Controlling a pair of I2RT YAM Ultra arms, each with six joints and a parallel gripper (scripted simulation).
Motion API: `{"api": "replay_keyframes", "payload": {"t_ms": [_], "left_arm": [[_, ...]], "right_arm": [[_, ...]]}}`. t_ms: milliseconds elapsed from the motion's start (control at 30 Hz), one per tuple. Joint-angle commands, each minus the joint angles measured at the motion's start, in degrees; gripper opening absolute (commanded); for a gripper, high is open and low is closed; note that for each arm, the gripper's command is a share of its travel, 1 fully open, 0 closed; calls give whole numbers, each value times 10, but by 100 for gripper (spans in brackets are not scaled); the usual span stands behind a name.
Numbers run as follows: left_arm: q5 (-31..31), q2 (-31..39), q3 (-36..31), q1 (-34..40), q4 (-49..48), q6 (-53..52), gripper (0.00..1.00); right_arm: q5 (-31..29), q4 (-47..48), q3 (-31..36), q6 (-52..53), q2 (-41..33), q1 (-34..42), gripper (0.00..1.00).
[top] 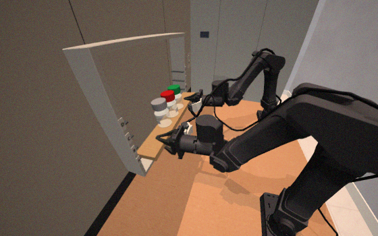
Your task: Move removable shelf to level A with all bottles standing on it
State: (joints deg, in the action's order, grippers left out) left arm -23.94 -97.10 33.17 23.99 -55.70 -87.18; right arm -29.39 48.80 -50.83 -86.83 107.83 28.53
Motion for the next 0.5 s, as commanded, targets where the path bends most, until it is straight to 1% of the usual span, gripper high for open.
{"api": "replay_keyframes", "payload": {"t_ms": [0,467], "left_arm": [[6,5,35,-11,-41,-28,0],[17,-25,64,-22,-41,-28,0]], "right_arm": [[3,40,-34,-31,-6,-12,0],[14,34,-66,-31,20,-23,0]]}}
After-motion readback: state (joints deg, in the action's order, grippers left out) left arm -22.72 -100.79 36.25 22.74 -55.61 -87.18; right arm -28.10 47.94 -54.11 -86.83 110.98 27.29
